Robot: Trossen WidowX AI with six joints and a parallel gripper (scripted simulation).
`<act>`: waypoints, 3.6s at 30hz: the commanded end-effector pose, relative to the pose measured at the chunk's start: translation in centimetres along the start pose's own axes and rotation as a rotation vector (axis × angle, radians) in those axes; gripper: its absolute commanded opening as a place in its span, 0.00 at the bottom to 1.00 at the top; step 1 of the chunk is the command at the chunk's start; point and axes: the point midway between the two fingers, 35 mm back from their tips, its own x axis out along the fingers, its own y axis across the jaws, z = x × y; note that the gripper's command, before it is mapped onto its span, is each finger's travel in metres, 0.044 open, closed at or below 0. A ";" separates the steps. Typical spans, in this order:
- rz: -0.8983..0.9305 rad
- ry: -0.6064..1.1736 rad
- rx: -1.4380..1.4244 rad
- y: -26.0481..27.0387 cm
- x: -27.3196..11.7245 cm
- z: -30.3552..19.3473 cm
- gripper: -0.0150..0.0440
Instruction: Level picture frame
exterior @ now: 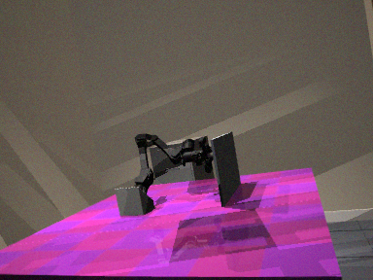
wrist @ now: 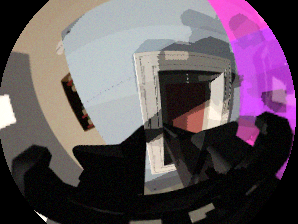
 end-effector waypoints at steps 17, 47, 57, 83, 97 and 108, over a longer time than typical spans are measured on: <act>0.010 0.000 0.005 0.2 0.0 0.0 0.25; 0.010 0.000 0.005 0.4 0.0 -0.3 0.25; 0.010 0.000 0.006 0.4 0.0 -0.6 0.25; 0.010 0.000 0.006 0.1 0.0 -0.8 0.25; 0.010 0.000 0.006 -0.3 0.0 -0.8 0.25; 0.004 0.003 0.000 -0.4 0.0 -0.8 0.25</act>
